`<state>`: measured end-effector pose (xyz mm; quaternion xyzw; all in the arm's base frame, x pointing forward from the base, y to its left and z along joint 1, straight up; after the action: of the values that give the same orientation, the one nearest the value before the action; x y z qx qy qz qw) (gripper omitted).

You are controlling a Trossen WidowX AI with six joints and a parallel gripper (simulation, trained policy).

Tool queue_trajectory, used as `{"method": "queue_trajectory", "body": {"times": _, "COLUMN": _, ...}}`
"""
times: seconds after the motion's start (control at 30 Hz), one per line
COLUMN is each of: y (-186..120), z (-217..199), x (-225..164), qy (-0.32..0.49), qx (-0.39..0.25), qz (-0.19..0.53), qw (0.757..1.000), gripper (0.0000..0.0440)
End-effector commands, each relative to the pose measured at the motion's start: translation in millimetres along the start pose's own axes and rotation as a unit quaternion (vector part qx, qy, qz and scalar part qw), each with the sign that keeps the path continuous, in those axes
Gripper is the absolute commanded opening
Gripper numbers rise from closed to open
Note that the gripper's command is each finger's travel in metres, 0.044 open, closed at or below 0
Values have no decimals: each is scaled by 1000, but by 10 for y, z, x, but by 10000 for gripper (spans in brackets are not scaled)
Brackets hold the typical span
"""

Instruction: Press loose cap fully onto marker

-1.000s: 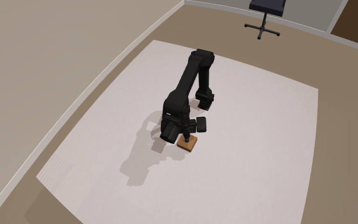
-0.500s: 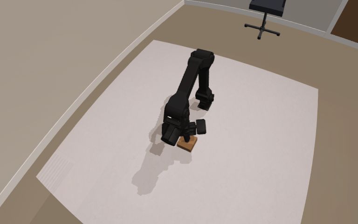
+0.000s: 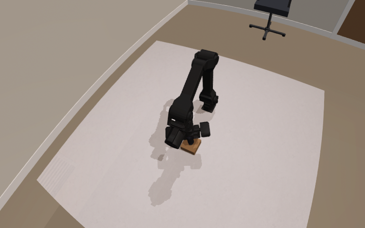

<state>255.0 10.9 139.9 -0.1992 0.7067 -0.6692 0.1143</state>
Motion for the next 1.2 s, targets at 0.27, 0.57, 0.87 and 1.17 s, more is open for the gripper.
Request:
{"method": "queue_trajectory", "body": {"times": 0.27, "y": 181, "z": 17, "x": 74, "qy": -16, "qx": 0, "qz": -25, "qw": 1000, "gripper": 100}}
{"method": "queue_trajectory", "body": {"times": 0.57, "y": 187, "z": 30, "x": 75, "qy": -21, "qx": 3, "qz": -23, "qw": 1000, "gripper": 110}}
{"method": "queue_trajectory", "body": {"times": 0.87, "y": 190, "z": 39, "x": 76, "qy": -23, "qx": 6, "qz": -23, "qw": 999, "gripper": 121}}
{"method": "queue_trajectory", "body": {"times": 1.17, "y": 192, "z": 46, "x": 77, "qy": -26, "qx": 8, "qz": -22, "qw": 999, "gripper": 132}}
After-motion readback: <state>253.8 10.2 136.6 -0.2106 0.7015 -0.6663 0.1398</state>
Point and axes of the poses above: the point midway between the two fingers, 35 mm back from their tips, its own y axis out along the fingers, its own z axis across the jaws, x = y × z, the point moved 4 cm from there along -y, back along the fingers, and after that the axes turned 5 degrees about y, right-handed, at the moved point
